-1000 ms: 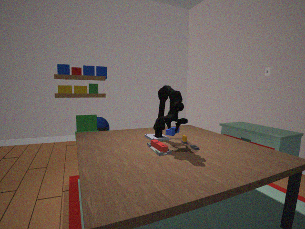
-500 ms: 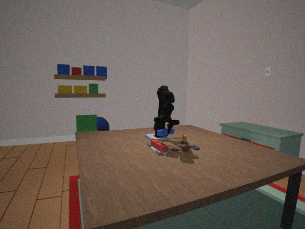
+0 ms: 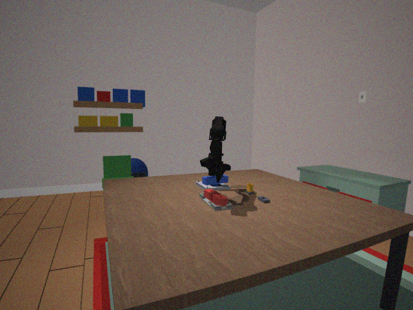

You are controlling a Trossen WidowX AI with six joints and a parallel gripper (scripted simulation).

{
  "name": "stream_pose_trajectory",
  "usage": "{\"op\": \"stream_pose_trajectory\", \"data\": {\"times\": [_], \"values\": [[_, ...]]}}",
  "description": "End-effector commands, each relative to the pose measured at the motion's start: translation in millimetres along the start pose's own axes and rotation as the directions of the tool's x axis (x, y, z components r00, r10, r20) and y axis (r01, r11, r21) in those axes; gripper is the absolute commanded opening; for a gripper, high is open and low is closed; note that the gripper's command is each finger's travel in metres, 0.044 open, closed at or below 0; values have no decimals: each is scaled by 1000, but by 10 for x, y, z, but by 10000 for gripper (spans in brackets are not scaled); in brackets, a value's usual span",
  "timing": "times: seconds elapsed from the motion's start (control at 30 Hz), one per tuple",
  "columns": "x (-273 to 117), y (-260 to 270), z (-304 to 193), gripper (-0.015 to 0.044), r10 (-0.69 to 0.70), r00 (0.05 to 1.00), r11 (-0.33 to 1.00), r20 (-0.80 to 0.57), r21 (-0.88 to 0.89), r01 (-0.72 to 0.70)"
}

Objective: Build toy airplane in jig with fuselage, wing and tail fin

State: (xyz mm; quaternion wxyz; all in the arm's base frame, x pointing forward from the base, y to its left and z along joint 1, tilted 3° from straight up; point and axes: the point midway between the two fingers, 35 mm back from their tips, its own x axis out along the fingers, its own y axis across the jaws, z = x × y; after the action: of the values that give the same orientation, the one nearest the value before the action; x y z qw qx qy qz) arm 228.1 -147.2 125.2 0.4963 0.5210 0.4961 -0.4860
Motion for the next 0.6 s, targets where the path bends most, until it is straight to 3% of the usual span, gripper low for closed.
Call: {"op": "stream_pose_trajectory", "data": {"times": [0.0, 0.07, 0.3, 0.57], "values": [[13, -79, 52, 0, 7, 1000, 998, 0, 62, -7], [19, -96, 63, 0, 7, 1000, 997, 0, 74, -7], [18, -94, 63, 184, 7, 1000, 997, 0, 74, -7], [19, -94, 62, 195, 7, 1000, 997, 0, 74, -7]]}}
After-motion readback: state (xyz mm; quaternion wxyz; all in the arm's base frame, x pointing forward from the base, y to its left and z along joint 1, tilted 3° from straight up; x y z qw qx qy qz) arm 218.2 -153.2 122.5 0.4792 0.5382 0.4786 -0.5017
